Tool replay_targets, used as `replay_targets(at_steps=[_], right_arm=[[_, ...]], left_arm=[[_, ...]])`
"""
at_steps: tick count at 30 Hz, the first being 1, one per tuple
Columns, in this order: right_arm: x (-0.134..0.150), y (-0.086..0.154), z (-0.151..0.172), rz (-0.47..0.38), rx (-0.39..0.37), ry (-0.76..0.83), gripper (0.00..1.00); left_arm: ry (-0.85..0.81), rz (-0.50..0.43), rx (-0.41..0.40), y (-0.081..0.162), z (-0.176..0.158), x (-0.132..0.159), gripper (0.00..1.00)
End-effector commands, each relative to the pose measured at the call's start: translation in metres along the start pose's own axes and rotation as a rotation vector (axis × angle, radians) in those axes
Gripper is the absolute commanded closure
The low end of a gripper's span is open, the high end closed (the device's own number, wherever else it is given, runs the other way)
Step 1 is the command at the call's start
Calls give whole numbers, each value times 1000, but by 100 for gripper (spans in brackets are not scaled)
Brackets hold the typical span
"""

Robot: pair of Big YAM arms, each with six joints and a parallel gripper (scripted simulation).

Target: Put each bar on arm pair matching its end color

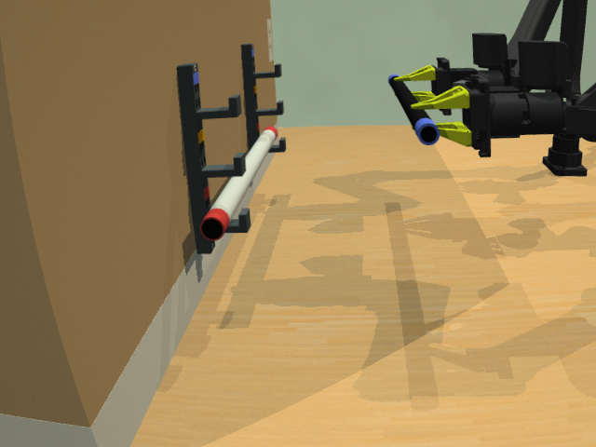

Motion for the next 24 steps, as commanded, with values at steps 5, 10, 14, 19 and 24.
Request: replay_targets(at_steps=[5,10,14,19,24], right_arm=[[-2,-13,-46,19,73,-43,100],[-2,-13,-51,19,73,-43,100],[-2,-13,-57,19,73,-43,100],[-2,-13,-64,19,73,-43,100],[-2,-13,-68,19,73,-43,100]], left_arm=[[17,30,-62,-12,39,5,100],[17,30,-61,-12,45,6,100],[17,30,-61,-11,50,6,100],[17,30,-61,-11,57,6,100],[17,30,-61,-10,62,6,100]])
Point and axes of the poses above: on each arm, the point where the finger pads meet when closed, its own y axis back along the fingers, its own z axis across the jaws, x = y × z, the point moved 9 cm from there along y, back along the fingers, and after that the axes turned 2 degrees about -y, right-handed, at the moved point
